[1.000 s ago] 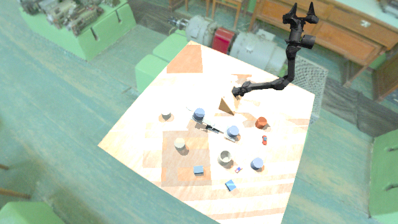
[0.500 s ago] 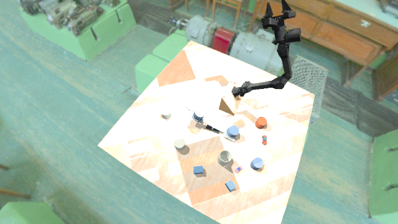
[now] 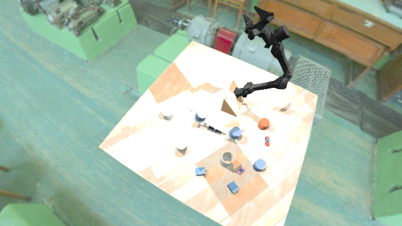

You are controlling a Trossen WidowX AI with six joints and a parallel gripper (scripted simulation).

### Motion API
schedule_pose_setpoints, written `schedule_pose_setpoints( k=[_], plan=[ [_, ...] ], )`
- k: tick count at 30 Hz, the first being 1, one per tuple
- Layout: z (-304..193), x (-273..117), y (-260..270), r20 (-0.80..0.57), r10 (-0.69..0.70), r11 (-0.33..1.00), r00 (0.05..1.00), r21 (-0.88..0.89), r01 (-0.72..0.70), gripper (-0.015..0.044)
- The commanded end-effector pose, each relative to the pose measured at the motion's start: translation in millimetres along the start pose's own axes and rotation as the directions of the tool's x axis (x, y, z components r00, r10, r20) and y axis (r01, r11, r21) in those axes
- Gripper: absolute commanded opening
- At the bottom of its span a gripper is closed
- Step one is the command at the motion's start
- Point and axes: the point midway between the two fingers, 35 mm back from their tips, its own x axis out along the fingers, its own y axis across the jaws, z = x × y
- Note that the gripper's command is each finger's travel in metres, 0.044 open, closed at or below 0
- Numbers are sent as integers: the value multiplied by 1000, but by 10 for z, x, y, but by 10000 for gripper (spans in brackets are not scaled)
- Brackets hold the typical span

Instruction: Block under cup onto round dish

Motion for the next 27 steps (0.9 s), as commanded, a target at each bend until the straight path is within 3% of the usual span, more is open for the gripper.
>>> schedule_pose_setpoints(
  k=[1,16,27],
  plan=[
    [234,31,199,84,59,998,995,15,-60,440],
    [1068,-88,942,377,281,948,882,32,-316,440],
    [1651,-375,1553,584,440,832,682,20,-554,440]
  ],
)
